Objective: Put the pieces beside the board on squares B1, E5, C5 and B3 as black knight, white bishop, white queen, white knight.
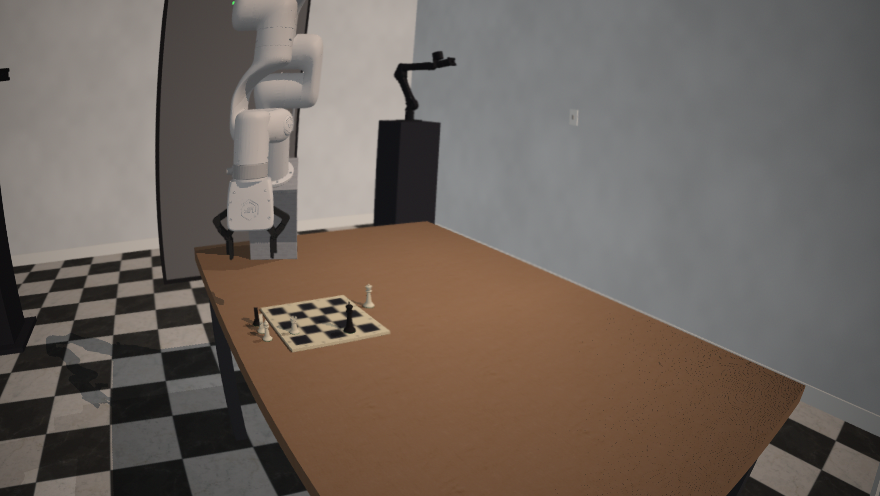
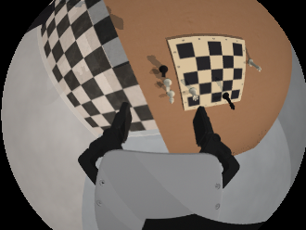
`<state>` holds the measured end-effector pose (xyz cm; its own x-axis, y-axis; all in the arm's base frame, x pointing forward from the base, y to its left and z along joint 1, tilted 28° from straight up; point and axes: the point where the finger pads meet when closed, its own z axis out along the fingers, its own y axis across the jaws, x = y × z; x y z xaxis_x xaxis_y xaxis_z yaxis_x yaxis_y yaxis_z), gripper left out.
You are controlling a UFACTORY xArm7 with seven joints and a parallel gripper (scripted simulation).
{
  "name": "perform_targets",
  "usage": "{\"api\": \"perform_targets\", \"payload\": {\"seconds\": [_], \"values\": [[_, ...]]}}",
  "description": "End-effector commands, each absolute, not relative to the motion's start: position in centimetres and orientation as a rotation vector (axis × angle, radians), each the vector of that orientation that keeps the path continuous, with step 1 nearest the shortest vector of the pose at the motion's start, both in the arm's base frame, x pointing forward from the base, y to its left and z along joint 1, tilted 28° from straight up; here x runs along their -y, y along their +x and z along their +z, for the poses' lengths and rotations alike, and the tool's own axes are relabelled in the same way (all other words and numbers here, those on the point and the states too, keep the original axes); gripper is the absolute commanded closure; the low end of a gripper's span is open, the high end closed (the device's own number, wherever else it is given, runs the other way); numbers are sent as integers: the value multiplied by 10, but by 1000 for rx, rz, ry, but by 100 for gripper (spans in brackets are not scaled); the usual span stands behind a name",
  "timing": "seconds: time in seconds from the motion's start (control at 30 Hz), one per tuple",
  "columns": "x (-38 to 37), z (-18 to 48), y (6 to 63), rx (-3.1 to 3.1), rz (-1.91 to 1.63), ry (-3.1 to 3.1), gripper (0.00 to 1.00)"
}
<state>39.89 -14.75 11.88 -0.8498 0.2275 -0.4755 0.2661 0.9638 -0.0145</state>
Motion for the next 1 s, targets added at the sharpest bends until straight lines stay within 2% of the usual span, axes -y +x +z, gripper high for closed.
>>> {"api": "perform_targets", "payload": {"seconds": [0.0,0.17,0.2,0.97], "values": [[150,105,411,-2621,-105,347,0],[152,85,419,-2628,-113,353,0],[152,85,419,-2628,-113,353,63],[152,85,419,-2628,-113,353,63]]}}
